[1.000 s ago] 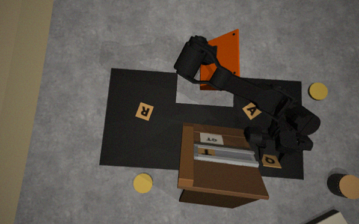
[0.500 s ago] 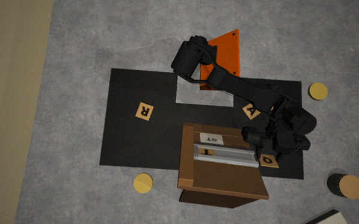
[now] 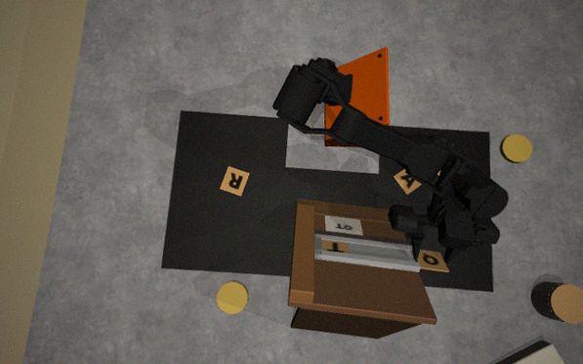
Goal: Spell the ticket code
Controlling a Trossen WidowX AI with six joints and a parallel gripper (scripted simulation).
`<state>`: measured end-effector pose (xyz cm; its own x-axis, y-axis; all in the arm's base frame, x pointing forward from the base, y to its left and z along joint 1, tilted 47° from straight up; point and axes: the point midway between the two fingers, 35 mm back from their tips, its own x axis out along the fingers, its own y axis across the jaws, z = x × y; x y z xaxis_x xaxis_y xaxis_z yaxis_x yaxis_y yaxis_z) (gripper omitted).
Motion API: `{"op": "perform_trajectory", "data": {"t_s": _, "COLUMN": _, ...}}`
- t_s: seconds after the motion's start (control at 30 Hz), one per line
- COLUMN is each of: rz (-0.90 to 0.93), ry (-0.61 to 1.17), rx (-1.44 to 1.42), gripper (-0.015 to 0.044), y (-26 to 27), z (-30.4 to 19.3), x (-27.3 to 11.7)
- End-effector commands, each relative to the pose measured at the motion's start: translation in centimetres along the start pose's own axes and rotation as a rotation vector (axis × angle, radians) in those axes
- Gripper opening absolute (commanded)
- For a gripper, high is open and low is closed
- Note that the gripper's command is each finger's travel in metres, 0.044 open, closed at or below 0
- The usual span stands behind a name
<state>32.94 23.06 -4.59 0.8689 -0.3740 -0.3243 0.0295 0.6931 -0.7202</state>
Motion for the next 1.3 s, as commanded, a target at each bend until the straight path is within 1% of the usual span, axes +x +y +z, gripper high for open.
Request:
{"op": "perform_trajectory", "data": {"t_s": 0.0, "rz": 0.003, "ry": -0.001, "rx": -0.001, "gripper": 0.0, "y": -0.3, "z": 0.1, "x": 0.0}}
{"op": "perform_trajectory", "data": {"t_s": 1.27, "rz": 0.002, "ry": 0.0, "rx": -0.003, "gripper": 0.0, "y": -2.2, "z": 0.0, "x": 0.0}}
